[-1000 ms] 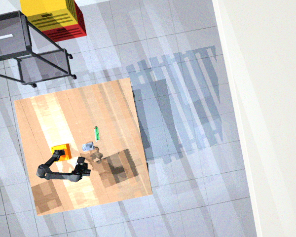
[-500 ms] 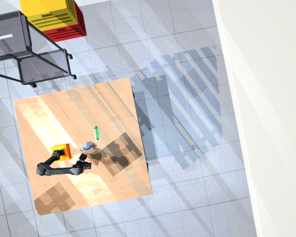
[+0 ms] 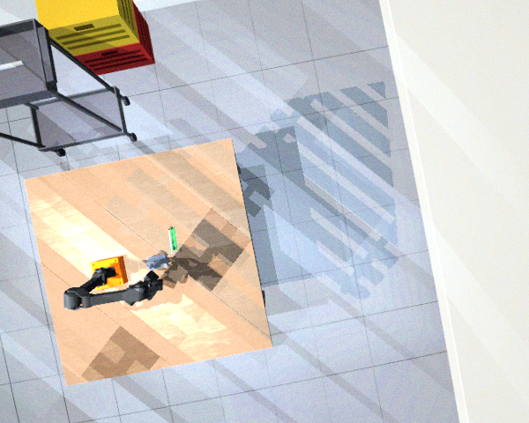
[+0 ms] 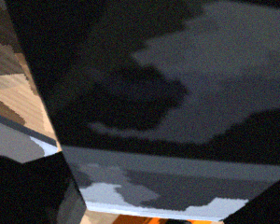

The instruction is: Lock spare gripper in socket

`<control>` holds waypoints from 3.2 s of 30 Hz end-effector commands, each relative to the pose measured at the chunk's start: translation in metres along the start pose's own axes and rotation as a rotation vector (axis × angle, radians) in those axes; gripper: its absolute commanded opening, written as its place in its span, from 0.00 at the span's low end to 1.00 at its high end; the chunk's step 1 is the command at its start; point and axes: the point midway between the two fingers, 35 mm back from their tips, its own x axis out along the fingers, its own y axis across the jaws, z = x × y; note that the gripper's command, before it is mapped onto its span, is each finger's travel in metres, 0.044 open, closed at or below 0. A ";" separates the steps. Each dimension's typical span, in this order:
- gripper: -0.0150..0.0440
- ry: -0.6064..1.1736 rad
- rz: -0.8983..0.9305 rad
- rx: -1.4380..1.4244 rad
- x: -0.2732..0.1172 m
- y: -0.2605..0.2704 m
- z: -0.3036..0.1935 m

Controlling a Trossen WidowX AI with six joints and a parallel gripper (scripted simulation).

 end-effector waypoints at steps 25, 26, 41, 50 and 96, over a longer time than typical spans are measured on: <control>0.25 -0.339 -0.070 0.387 -0.017 0.024 -0.025; 0.25 -0.352 -0.069 0.402 -0.017 0.025 -0.026; 0.25 -0.561 -0.010 0.621 -0.026 0.033 -0.041; 0.25 -0.685 0.070 0.745 -0.033 0.038 -0.050; 0.25 -0.991 0.615 1.106 -0.053 0.070 -0.082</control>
